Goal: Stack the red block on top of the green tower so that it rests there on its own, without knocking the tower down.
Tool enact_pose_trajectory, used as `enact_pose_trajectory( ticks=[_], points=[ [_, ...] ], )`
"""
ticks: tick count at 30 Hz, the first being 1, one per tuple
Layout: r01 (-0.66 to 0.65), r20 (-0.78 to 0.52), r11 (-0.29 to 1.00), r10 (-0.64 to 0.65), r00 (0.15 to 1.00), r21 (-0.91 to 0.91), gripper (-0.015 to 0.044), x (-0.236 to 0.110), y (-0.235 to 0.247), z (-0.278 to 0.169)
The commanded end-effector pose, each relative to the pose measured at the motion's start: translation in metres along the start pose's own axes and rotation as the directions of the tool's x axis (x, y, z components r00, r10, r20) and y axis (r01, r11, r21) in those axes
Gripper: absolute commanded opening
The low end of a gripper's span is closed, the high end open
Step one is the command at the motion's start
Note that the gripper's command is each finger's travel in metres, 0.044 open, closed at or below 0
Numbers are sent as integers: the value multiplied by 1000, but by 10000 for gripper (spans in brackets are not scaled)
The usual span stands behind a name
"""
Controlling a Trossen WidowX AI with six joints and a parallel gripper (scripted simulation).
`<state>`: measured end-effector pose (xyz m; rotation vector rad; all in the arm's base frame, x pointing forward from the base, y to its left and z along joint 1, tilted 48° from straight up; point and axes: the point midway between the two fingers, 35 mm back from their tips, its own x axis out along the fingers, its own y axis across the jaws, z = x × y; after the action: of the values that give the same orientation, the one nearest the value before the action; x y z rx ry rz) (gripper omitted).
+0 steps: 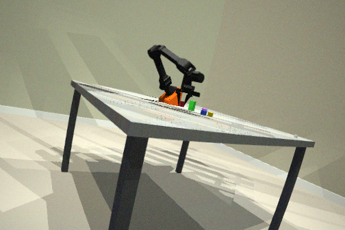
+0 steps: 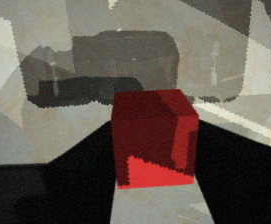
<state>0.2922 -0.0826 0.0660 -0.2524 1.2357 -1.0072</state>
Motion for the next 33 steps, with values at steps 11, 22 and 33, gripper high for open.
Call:
enact_pose_trajectory(
  ticks=[11,22,33],
  points=[
    [-10,5,1000,10,1000,7,0,-68,1,2],
    [-10,9,1000,10,1000,5,0,-96,1,2],
    [-34,1,999,34,999,6,0,-102,41,-38]
  ],
)
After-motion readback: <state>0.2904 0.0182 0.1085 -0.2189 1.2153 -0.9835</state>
